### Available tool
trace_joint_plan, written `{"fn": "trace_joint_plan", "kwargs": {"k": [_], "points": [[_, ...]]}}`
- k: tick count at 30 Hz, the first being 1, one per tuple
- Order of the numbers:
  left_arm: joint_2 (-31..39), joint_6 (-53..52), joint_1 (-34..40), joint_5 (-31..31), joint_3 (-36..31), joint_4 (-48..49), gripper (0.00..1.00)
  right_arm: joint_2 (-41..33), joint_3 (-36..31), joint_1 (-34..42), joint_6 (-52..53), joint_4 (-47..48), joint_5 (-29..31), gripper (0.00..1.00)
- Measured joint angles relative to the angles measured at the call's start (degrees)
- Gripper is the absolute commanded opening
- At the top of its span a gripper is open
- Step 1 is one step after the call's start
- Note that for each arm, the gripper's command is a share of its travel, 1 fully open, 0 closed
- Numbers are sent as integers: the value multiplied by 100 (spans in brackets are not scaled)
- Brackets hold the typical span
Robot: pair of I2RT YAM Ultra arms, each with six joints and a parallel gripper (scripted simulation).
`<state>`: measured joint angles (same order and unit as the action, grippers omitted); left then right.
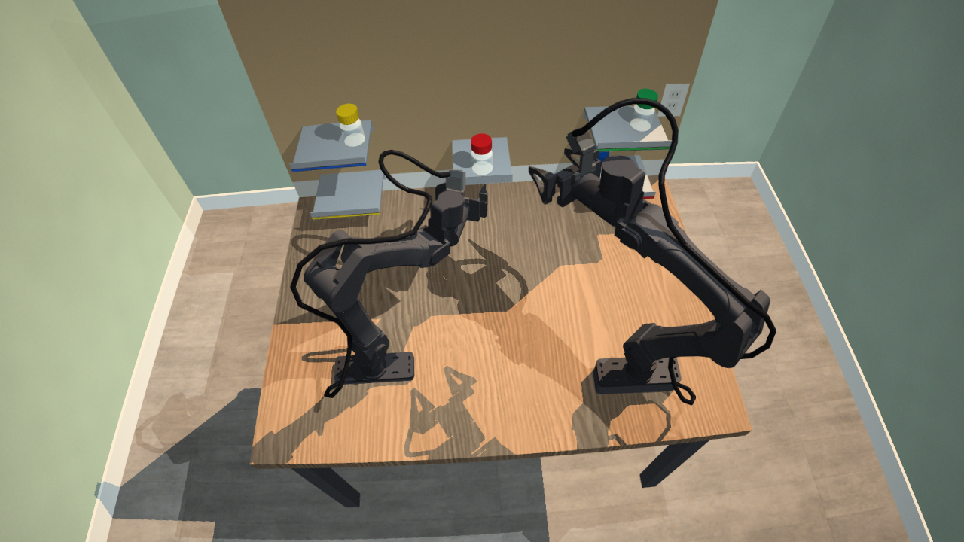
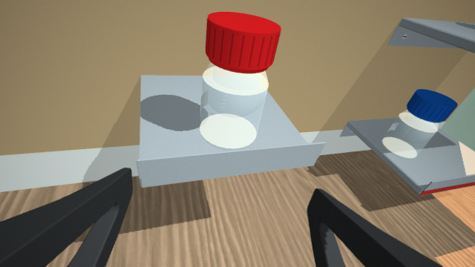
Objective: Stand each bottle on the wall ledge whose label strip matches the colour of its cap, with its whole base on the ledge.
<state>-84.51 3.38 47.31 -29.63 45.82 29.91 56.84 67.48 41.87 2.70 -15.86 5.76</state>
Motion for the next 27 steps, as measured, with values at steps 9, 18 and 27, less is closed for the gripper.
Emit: {"fn": "trace_joint_plan", "kwargs": {"k": [9, 18, 27], "points": [[1718, -214, -1523, 649, -74, -1095, 87, 1582, -350, 339, 0, 2065, 1132, 100], [2483, -323, -3425, 1834, 527, -2293, 87, 3080, -553, 634, 0, 3823, 2168, 100], [2507, -328, -4551, 2680, 1165, -2806, 87, 3565, -632, 719, -68, 4581, 2527, 100]]}}
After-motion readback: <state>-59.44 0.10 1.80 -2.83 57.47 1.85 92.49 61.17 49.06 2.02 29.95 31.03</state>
